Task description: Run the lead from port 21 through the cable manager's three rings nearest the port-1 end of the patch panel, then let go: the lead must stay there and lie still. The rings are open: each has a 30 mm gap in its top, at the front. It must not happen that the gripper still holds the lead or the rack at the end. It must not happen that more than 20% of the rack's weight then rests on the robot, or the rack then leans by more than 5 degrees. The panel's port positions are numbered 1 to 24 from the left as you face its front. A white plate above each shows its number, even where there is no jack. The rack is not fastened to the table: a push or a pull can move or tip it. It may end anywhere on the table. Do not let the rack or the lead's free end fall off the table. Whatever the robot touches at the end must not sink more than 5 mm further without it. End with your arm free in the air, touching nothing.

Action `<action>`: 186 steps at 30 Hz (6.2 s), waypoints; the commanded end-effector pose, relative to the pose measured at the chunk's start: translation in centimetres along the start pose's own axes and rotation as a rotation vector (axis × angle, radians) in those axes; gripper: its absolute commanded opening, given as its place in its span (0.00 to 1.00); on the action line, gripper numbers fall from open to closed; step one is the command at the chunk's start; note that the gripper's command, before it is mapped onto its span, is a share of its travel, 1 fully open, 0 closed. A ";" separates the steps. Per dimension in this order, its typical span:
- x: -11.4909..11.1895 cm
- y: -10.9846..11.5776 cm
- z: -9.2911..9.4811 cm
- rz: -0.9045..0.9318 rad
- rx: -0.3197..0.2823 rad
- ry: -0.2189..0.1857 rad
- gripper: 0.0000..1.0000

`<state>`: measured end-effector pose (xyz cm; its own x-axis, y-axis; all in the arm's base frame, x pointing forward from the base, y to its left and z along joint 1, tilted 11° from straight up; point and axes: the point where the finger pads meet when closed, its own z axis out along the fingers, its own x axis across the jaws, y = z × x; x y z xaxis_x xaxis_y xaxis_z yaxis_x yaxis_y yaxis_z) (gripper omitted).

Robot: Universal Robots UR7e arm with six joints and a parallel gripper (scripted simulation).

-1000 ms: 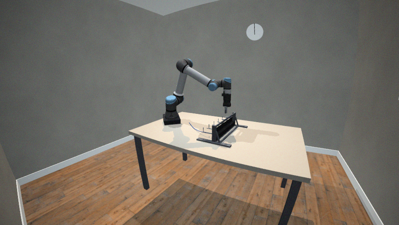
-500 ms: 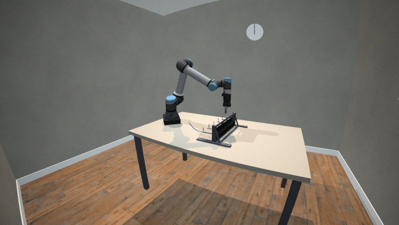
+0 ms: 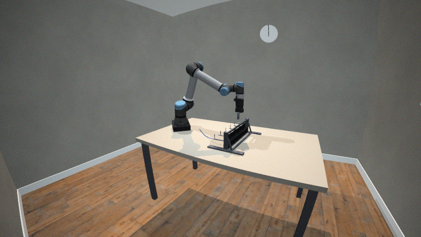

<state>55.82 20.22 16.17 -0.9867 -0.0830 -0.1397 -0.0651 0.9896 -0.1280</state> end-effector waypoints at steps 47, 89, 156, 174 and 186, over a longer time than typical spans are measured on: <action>0.0 0.0 -0.1 -0.001 0.000 -0.002 0.00; 20.7 -14.8 -4.1 -0.585 -0.005 0.001 0.00; 29.9 -15.3 0.0 -0.858 0.001 -0.002 0.67; 29.9 -15.3 2.8 -0.858 0.000 -0.002 0.67; 30.0 -15.3 7.6 -0.858 0.000 -0.002 0.67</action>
<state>28.19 1.86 7.88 -0.5957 -0.8032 0.0043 -0.7890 0.5841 -0.1902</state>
